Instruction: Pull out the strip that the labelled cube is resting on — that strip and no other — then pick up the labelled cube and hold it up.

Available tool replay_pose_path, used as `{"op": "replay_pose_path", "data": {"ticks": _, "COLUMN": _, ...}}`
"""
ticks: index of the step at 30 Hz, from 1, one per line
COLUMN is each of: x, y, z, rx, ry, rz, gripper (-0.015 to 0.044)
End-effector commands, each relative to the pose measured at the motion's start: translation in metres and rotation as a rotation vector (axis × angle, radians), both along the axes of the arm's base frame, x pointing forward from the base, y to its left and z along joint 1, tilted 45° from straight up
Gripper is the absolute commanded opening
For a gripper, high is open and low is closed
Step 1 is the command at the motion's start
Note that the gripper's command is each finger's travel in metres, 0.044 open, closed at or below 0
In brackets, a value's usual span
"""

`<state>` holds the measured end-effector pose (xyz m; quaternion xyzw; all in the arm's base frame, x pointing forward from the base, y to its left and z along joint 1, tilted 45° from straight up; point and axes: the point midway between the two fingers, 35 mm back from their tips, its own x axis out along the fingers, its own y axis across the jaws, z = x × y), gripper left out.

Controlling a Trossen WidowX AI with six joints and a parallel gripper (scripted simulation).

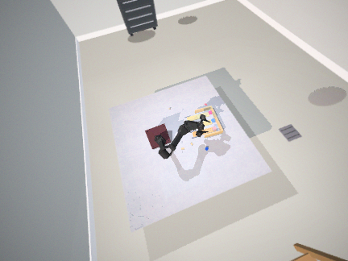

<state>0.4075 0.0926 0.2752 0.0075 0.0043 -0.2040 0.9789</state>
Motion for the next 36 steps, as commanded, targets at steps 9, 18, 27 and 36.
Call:
{"op": "replay_pose_path", "data": {"ticks": 9, "x": -0.092, "y": 0.048, "z": -0.172, "rx": -0.605, "ry": 0.628, "rz": 0.252, "gripper": 0.0400}}
{"op": "replay_pose_path", "data": {"ticks": 18, "x": -0.106, "y": 0.047, "z": -0.187, "rx": -0.685, "ry": 0.689, "rz": 0.281, "gripper": 0.0400}}
{"op": "replay_pose_path", "data": {"ticks": 27, "x": -0.106, "y": 0.047, "z": -0.187, "rx": -0.685, "ry": 0.689, "rz": 0.281, "gripper": 0.0400}}
{"op": "replay_pose_path", "data": {"ticks": 36, "x": -0.106, "y": 0.047, "z": -0.187, "rx": -0.685, "ry": 0.689, "rz": 0.281, "gripper": 0.0400}}
